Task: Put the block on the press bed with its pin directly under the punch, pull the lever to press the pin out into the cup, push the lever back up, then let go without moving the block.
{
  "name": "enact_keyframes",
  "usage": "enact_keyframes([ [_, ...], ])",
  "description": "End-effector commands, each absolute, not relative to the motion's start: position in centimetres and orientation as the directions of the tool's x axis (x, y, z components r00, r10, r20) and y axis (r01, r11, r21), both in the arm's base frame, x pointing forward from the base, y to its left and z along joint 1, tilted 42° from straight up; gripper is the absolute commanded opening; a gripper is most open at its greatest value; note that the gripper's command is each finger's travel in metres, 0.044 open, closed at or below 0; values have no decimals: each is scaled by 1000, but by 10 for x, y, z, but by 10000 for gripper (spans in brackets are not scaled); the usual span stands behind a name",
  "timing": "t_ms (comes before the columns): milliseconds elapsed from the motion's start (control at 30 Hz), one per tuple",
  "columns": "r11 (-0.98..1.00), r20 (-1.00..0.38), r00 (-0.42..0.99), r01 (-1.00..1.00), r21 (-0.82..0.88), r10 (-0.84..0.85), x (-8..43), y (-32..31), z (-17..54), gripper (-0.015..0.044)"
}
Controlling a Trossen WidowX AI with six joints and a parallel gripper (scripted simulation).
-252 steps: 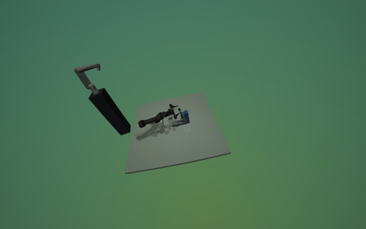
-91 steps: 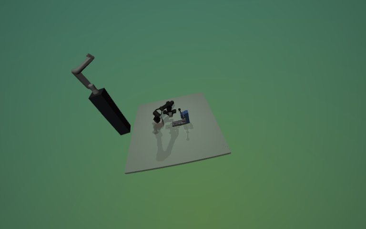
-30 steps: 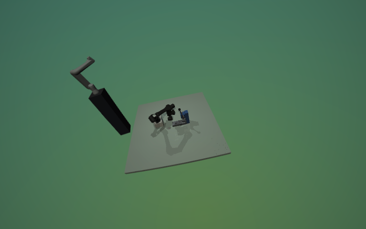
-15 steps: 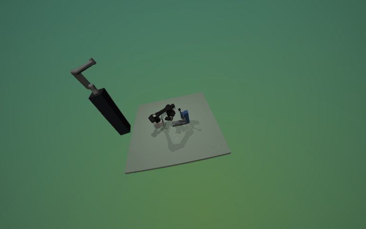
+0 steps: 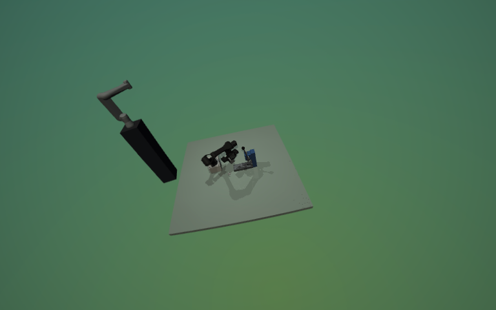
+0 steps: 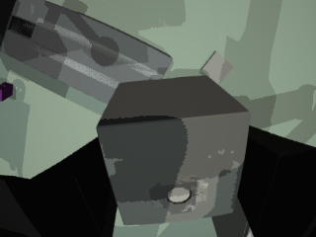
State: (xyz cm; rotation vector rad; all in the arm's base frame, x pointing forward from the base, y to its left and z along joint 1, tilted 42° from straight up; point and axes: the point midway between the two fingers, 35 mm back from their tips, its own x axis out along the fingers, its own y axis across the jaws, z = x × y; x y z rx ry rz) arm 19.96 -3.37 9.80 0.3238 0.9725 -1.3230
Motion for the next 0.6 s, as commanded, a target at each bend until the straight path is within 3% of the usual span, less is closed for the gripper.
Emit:
enact_keyframes([
  [0, 163, -745, -62, 961, -225, -664, 200, -34, 98, 0],
  [400, -143, -745, -63, 989, 44, -664, 200, -34, 98, 0],
  [567, -160, -745, -63, 985, 59, -664, 200, -34, 98, 0],
])
